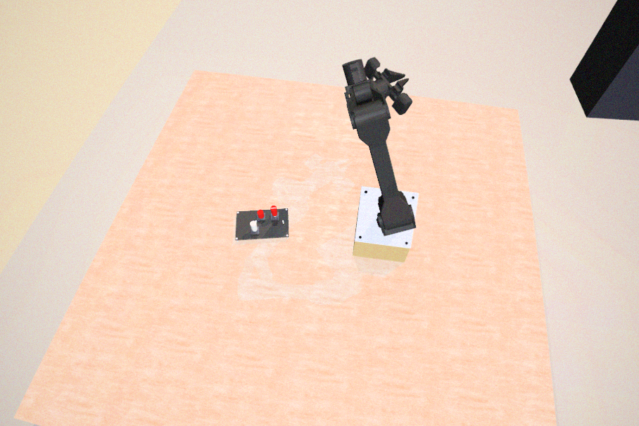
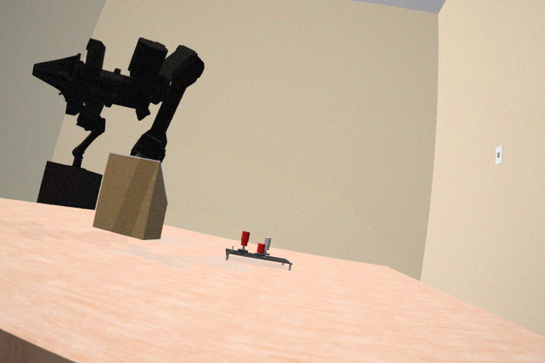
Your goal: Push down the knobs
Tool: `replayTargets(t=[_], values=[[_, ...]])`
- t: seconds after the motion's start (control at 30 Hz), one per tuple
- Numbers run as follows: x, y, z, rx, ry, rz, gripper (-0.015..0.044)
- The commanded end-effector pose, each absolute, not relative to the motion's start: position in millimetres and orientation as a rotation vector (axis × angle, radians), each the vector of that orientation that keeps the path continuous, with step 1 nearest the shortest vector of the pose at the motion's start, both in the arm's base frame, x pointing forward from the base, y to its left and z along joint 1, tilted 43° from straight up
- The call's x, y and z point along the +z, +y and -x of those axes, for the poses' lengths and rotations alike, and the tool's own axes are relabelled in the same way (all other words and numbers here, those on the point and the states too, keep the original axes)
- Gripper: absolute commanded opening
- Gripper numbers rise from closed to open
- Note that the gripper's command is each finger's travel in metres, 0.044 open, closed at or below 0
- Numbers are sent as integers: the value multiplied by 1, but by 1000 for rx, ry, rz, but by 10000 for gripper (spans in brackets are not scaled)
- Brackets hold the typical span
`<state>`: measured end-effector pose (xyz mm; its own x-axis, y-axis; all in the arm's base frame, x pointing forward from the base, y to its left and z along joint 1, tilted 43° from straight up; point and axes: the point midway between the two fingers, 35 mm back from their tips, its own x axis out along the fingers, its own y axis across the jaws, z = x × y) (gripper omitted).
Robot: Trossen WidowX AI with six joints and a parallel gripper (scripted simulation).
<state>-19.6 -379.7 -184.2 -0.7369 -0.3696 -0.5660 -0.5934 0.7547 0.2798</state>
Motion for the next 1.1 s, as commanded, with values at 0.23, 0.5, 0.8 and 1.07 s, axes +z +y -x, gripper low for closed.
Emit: replayTargets(t=[0.23, 0.5, 0.8, 1.07], values=[[-187, -377, -65, 456, 2158, 781, 0], [-183, -357, -128, 402, 1938, 732, 0], [-170, -316, -195, 387, 1718, 582, 0], [-149, -266, -247, 407, 1563, 388, 0]])
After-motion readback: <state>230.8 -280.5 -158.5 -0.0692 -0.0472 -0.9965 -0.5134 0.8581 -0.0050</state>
